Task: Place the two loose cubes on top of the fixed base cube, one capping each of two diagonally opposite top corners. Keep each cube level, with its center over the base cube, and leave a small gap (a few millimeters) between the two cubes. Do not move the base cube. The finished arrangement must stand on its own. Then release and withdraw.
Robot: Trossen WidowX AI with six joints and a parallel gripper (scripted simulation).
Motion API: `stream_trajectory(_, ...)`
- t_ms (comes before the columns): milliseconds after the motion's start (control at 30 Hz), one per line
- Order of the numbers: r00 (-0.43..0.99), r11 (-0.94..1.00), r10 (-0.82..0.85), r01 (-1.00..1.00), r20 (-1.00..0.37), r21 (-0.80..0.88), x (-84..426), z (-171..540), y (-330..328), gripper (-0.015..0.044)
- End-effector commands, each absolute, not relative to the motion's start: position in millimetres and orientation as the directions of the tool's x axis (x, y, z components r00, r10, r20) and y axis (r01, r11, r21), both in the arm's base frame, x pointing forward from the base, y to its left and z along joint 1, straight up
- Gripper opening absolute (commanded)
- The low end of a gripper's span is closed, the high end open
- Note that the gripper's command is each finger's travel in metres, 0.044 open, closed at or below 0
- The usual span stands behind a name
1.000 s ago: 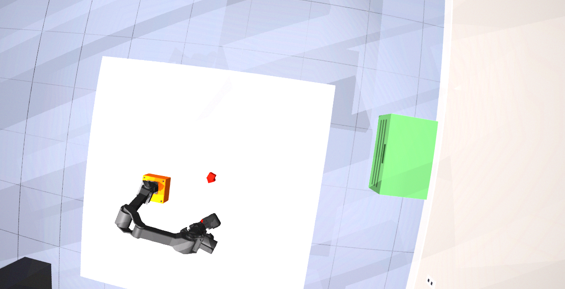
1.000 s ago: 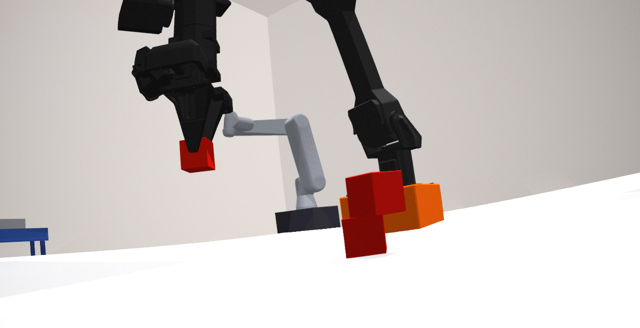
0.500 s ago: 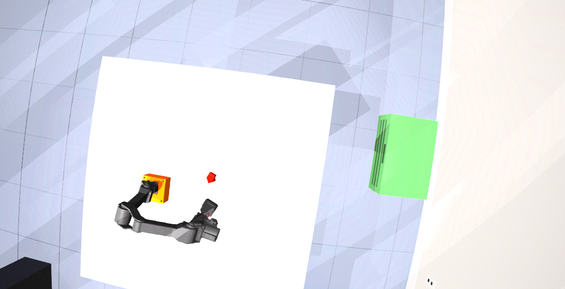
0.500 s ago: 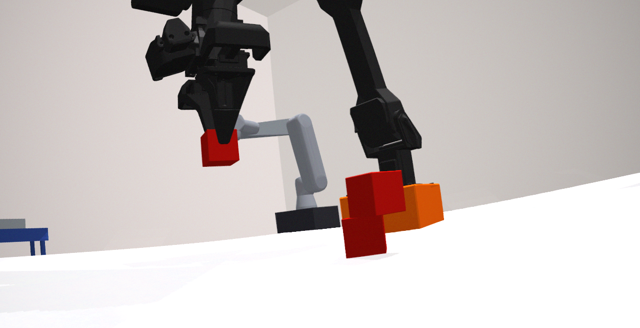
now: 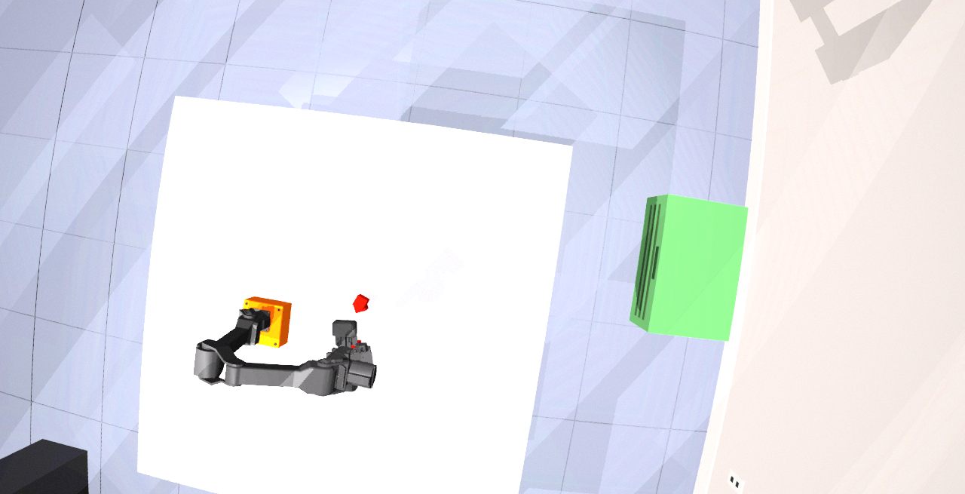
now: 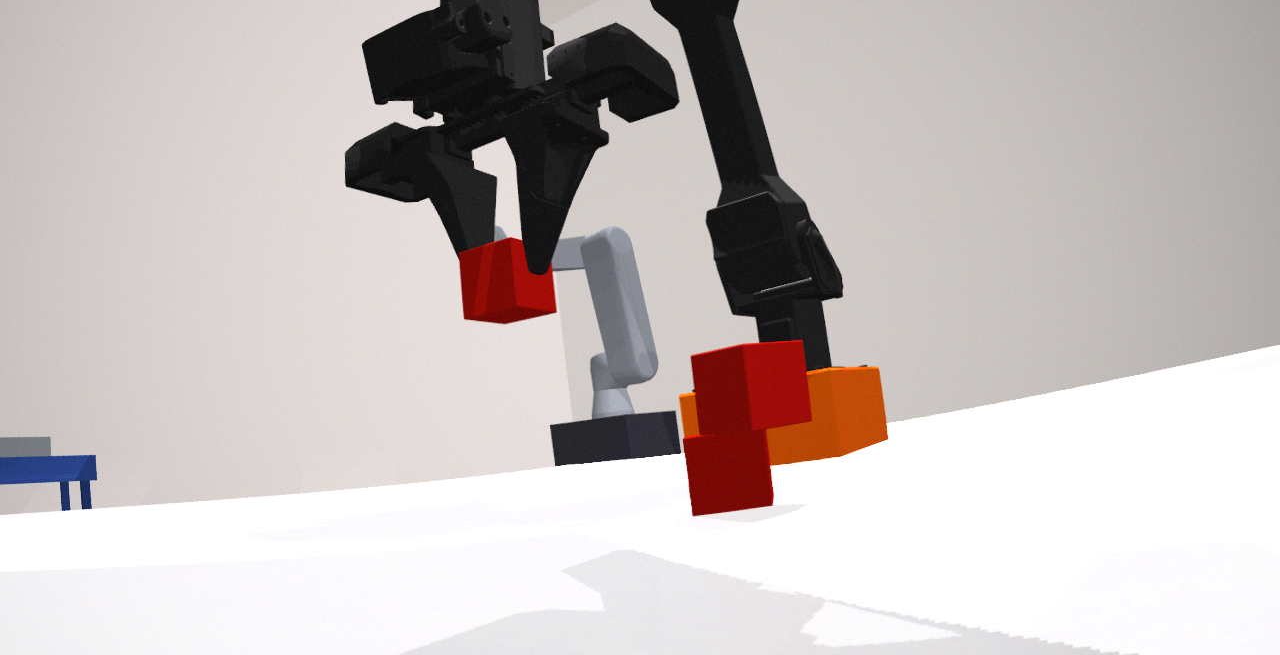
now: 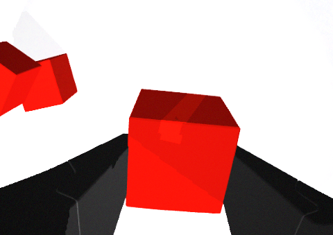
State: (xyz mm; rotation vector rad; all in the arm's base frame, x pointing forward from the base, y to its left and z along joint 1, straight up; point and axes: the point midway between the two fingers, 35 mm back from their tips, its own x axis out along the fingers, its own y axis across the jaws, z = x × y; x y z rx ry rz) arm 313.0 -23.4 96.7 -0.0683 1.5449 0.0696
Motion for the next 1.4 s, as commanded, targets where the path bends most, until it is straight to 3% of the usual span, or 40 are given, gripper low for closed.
stream_trajectory(0,0.032,0.970,0.000,-0.244,-0.999,-0.008,310.9,97.3,-10.3,0.0105)
stream_trajectory(333,0.031,0.812,0.003,-0.583,-1.000,-0.016,303.6,94.5,20.0,0.0105)
stream_trajectory(733,0.030,0.476,0.007,-0.879,-1.000,-0.023,290.9,91.0,54.4,0.0105)
stream_trajectory(1367,0.030,0.402,-0.005,-0.915,-1.000,-0.029,288.2,62.1,57.4,0.0105)
